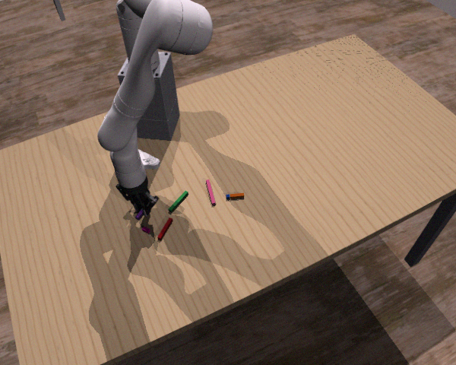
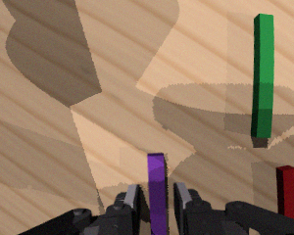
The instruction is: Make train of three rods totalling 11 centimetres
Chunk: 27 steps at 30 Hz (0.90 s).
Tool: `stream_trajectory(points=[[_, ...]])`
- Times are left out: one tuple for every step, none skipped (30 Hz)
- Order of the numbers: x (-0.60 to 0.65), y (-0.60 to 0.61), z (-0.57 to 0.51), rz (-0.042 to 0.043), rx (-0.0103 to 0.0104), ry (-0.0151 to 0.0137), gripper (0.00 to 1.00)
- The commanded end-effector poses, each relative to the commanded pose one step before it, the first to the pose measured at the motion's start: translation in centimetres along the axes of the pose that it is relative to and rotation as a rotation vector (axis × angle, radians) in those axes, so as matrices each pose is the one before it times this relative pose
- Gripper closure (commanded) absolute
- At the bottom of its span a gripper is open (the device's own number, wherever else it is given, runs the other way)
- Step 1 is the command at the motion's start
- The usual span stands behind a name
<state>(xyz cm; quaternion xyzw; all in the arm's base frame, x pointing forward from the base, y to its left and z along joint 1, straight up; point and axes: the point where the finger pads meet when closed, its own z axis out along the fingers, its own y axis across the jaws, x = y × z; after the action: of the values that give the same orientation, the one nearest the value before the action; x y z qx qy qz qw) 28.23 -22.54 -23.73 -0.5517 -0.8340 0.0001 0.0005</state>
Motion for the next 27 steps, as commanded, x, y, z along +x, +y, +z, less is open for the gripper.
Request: stream_trajectory(points=[[-0.052, 0.038, -0.052, 0.00010, -0.00079, -0.00104, 0.76], [0.000, 0.000, 0.000, 0.00000, 0.00000, 0.00000, 0.76], [0.000, 0.000, 0.000, 0.00000, 0.00000, 0.00000, 0.76], [0.000, 0.000, 0.000, 0.00000, 0.00000, 0.00000, 0.76], [0.000, 0.000, 0.000, 0.00000, 0.00000, 0.00000, 0.76], [0.000, 0.000, 0.000, 0.00000, 0.00000, 0.00000, 0.76], [0.000, 0.000, 0.000, 0.00000, 0.00000, 0.00000, 0.76], [0.000, 0.000, 0.000, 0.00000, 0.00000, 0.00000, 0.76], [0.000, 0.000, 0.000, 0.00000, 0.00000, 0.00000, 0.76], [0.000, 0.000, 0.000, 0.00000, 0.00000, 0.00000, 0.76], [0.000, 0.000, 0.000, 0.00000, 0.00000, 0.00000, 0.95], [0.000, 0.000, 0.000, 0.00000, 0.00000, 0.00000, 0.95], [0.000, 0.000, 0.000, 0.00000, 0.00000, 0.00000, 0.95], [0.000, 0.000, 0.000, 0.00000, 0.00000, 0.00000, 0.95], [0.000, 0.000, 0.000, 0.00000, 0.00000, 0.00000, 0.95], [0.000, 0.000, 0.000, 0.00000, 0.00000, 0.00000, 0.95], [0.000, 0.000, 0.000, 0.00000, 0.00000, 0.00000, 0.95], [0.000, 0.000, 0.000, 0.00000, 0.00000, 0.00000, 0.95], [0.000, 0.000, 0.000, 0.00000, 0.00000, 0.00000, 0.95], [0.000, 0.000, 0.000, 0.00000, 0.00000, 0.00000, 0.95], [0.000, 0.000, 0.000, 0.00000, 0.00000, 0.00000, 0.95], [0.000, 0.000, 0.000, 0.00000, 0.00000, 0.00000, 0.95], [0.000, 0.000, 0.000, 0.00000, 0.00000, 0.00000, 0.95], [0.000, 0.000, 0.000, 0.00000, 0.00000, 0.00000, 0.95], [0.000, 0.000, 0.000, 0.00000, 0.00000, 0.00000, 0.95], [0.000, 0.000, 0.000, 0.00000, 0.00000, 0.00000, 0.95], [0.000, 0.000, 0.000, 0.00000, 0.00000, 0.00000, 0.95]])
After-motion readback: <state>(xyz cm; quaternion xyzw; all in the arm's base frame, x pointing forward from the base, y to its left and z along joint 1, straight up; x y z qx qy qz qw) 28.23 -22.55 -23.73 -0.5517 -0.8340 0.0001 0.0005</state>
